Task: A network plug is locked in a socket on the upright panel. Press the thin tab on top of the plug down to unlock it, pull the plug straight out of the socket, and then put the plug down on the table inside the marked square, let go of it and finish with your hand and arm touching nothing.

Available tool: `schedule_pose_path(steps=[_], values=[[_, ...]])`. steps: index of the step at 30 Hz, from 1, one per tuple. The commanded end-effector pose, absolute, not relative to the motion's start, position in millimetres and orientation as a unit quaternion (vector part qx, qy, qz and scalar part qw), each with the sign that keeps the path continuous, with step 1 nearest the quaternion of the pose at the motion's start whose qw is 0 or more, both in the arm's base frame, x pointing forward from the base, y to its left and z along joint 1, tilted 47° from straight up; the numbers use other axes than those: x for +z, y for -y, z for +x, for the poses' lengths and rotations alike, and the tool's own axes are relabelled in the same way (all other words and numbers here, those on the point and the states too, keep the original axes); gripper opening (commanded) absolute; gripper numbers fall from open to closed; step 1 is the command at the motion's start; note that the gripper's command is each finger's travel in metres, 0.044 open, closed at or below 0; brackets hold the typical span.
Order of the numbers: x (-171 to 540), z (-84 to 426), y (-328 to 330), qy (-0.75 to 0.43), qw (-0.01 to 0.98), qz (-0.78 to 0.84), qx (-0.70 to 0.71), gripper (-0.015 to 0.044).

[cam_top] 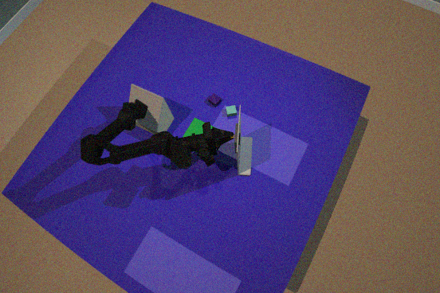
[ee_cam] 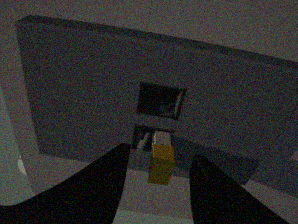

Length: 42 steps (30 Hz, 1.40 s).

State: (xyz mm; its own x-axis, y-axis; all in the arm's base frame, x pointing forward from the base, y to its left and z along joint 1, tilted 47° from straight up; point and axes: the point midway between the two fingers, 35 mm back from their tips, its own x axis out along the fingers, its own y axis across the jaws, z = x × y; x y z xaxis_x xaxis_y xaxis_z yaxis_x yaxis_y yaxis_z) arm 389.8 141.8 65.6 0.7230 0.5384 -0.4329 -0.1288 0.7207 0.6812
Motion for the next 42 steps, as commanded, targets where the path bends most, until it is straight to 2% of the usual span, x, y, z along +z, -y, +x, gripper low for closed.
schedule_pose_path(steps=[1, 18, 42], values=[[67.7, 392.1, -142.6, -0.316, 0.872, 0.323, 0.192, 0.0116], [67.7, 392.1, -142.6, -0.316, 0.872, 0.323, 0.192, 0.0003], [70.2, 381.6, -138.5, -0.316, 0.872, 0.323, 0.191, 0.0000]])
